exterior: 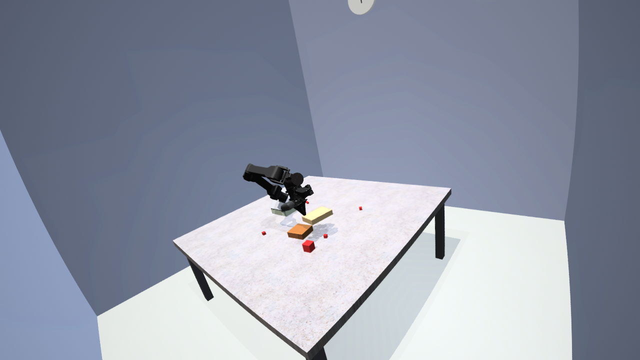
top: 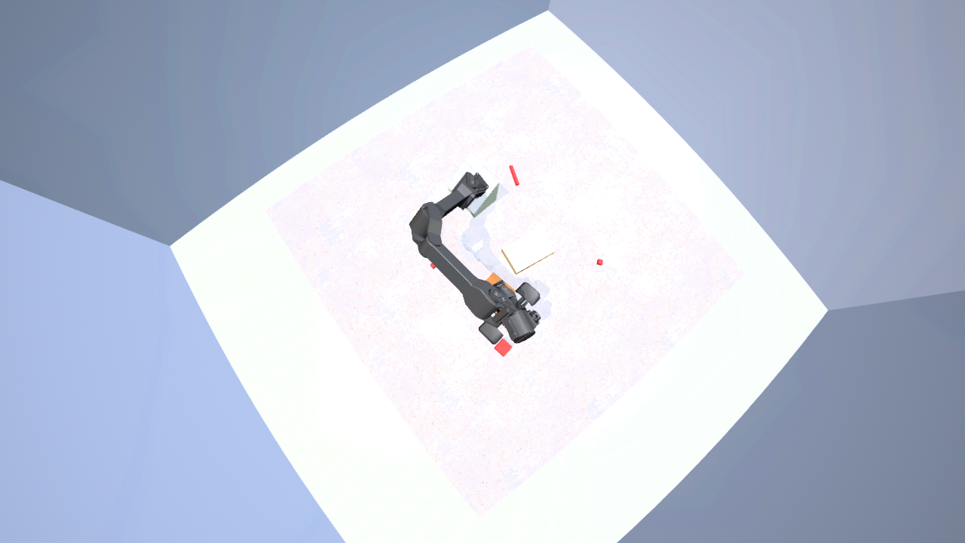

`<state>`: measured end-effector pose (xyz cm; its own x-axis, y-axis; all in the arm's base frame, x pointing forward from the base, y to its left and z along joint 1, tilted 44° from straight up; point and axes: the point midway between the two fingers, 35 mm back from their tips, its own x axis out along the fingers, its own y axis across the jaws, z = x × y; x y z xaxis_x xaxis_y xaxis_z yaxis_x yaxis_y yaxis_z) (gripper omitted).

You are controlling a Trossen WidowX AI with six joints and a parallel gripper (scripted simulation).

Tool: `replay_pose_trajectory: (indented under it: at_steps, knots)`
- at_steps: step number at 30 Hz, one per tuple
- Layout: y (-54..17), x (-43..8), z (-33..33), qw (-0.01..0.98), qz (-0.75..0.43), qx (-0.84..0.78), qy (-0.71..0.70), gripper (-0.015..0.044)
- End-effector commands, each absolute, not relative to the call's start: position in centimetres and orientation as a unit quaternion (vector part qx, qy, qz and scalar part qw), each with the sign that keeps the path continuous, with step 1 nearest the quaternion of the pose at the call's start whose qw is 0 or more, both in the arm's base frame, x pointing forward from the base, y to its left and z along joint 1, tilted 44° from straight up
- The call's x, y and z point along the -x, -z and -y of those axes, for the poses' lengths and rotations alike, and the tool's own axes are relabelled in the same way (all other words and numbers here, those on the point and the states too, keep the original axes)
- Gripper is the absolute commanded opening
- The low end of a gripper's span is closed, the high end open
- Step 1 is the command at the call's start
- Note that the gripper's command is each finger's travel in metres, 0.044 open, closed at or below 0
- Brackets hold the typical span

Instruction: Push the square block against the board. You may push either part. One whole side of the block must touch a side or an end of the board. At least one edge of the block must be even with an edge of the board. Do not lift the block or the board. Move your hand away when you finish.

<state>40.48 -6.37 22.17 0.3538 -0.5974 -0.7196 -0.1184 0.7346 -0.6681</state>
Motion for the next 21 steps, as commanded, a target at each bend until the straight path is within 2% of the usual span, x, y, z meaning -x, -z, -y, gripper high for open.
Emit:
replay_pose_trajectory:
  at_steps: [1, 6, 10, 14, 21]
  knots:
    - [-18.9, -40.2, 8.7, 0.711, -0.593, 0.334, 0.175, 0.0000]
    - [-15.5, -39.7, 11.3, 0.663, -0.641, 0.338, 0.189, 0.0000]
    - [-15.1, -39.8, 11.6, 0.661, -0.642, 0.338, 0.190, 0.0000]
    - [-11.6, -40.2, 14.9, 0.661, -0.642, 0.339, 0.191, 0.0000]
    - [-11.4, -40.2, 15.1, 0.661, -0.642, 0.339, 0.191, 0.0000]
